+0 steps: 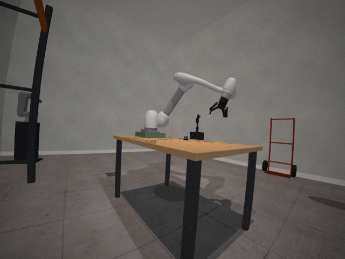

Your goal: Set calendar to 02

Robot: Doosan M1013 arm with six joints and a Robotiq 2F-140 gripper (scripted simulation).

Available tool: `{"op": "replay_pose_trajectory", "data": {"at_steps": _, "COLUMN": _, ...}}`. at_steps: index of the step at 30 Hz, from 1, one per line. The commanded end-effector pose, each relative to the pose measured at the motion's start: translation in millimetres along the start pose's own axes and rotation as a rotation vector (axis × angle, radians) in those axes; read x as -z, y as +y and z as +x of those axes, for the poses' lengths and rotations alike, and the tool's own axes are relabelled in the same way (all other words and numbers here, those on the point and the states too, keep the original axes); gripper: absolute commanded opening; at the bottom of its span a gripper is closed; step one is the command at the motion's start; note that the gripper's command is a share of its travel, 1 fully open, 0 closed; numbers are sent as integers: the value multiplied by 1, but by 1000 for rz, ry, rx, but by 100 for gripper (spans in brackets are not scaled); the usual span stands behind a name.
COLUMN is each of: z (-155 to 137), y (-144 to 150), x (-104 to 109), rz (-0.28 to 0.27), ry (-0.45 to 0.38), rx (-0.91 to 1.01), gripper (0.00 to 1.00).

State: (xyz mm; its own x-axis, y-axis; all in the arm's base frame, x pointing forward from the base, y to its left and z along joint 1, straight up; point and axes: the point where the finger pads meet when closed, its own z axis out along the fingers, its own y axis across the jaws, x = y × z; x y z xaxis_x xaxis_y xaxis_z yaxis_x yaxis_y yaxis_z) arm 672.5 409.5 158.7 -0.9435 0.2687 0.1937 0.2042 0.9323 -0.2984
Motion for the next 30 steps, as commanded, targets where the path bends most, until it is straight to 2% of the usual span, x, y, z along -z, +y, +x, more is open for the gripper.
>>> {"op": "replay_pose_trajectory", "data": {"at_steps": 1, "z": 33, "y": -29, "x": -14, "rz": -71, "ry": -50, "rx": -78, "gripper": 100}}
{"op": "replay_pose_trajectory", "data": {"at_steps": 2, "z": 52, "y": -45, "x": -24, "rz": -100, "ry": -62, "rx": -118, "gripper": 100}}
{"op": "replay_pose_trajectory", "data": {"at_steps": 3, "z": 52, "y": -45, "x": -24, "rz": -100, "ry": -62, "rx": -118, "gripper": 100}}
{"op": "replay_pose_trajectory", "data": {"at_steps": 4, "z": 70, "y": -60, "x": -36, "rz": -128, "ry": -73, "rx": -157, "gripper": 100}}
{"op": "replay_pose_trajectory", "data": {"at_steps": 5, "z": 70, "y": -60, "x": -36, "rz": -128, "ry": -73, "rx": -157, "gripper": 100}}
{"op": "replay_pose_trajectory", "data": {"at_steps": 6, "z": 89, "y": -75, "x": -49, "rz": -156, "ry": -82, "rx": -196, "gripper": 100}}
{"op": "replay_pose_trajectory", "data": {"at_steps": 9, "z": 89, "y": -75, "x": -49, "rz": -156, "ry": -82, "rx": -196, "gripper": 100}}
{"op": "replay_pose_trajectory", "data": {"at_steps": 11, "z": 125, "y": -104, "x": -76, "rz": -209, "ry": -97, "rx": -270, "gripper": 100}}
{"op": "replay_pose_trajectory", "data": {"at_steps": 12, "z": 125, "y": -104, "x": -76, "rz": -209, "ry": -97, "rx": -270, "gripper": 100}}
{"op": "replay_pose_trajectory", "data": {"at_steps": 13, "z": 141, "y": -118, "x": -90, "rz": -233, "ry": -103, "rx": -303, "gripper": 100}}
{"op": "replay_pose_trajectory", "data": {"at_steps": 14, "z": 141, "y": -118, "x": -90, "rz": -233, "ry": -103, "rx": -303, "gripper": 100}}
{"op": "replay_pose_trajectory", "data": {"at_steps": 15, "z": 156, "y": -130, "x": -102, "rz": -255, "ry": -108, "rx": -333, "gripper": 100}}
{"op": "replay_pose_trajectory", "data": {"at_steps": 16, "z": 156, "y": -130, "x": -102, "rz": -255, "ry": -108, "rx": -333, "gripper": 100}}
{"op": "replay_pose_trajectory", "data": {"at_steps": 18, "z": 181, "y": -150, "x": -125, "rz": -291, "ry": -115, "rx": -384, "gripper": 100}}
{"op": "replay_pose_trajectory", "data": {"at_steps": 19, "z": 181, "y": -150, "x": -125, "rz": -291, "ry": -115, "rx": -384, "gripper": 100}}
{"op": "replay_pose_trajectory", "data": {"at_steps": 21, "z": 199, "y": -164, "x": -143, "rz": -317, "ry": -118, "rx": -420, "gripper": 100}}
{"op": "replay_pose_trajectory", "data": {"at_steps": 24, "z": 212, "y": -174, "x": -156, "rz": -336, "ry": -121, "rx": -447, "gripper": 100}}
{"op": "replay_pose_trajectory", "data": {"at_steps": 30, "z": 214, "y": -176, "x": -159, "rz": -340, "ry": -121, "rx": -452, "gripper": 100}}
